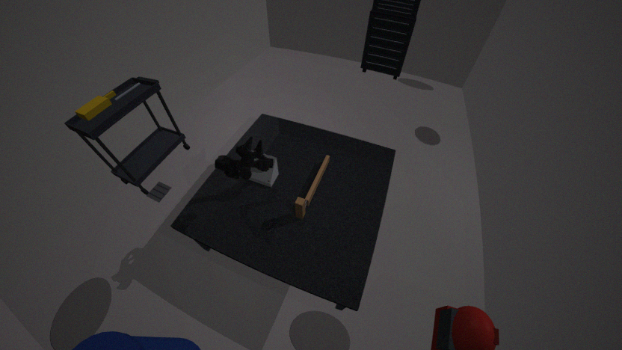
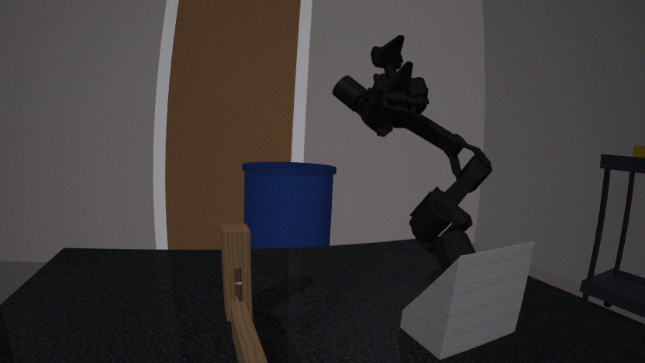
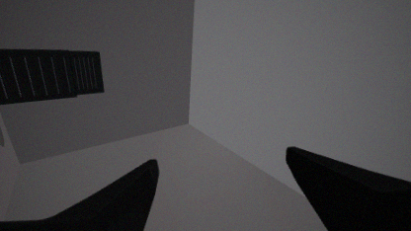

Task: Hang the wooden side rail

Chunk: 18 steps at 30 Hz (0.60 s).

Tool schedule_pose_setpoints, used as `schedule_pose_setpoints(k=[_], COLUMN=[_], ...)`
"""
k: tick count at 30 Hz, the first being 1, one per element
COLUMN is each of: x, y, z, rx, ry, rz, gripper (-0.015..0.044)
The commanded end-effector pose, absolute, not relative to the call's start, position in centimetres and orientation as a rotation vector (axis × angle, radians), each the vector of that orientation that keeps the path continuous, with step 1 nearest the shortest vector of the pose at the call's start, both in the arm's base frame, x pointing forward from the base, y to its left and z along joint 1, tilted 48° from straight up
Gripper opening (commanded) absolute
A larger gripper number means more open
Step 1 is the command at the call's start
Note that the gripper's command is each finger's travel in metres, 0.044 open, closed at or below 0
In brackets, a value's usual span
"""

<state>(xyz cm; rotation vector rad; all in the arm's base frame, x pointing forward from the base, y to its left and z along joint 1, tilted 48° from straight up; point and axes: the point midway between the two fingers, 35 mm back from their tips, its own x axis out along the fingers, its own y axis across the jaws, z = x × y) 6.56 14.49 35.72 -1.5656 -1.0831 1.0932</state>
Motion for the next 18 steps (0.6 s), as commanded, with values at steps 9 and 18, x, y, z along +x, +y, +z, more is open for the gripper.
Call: schedule_pose_setpoints(k=[9,18], x=[11.0,15.9], y=[13.5,11.8], z=[33.0,29.7], rx=[-1.339,-1.008], ry=[-0.603,-0.090], rz=[1.171,1.087], gripper=[0.0440,0.0440])
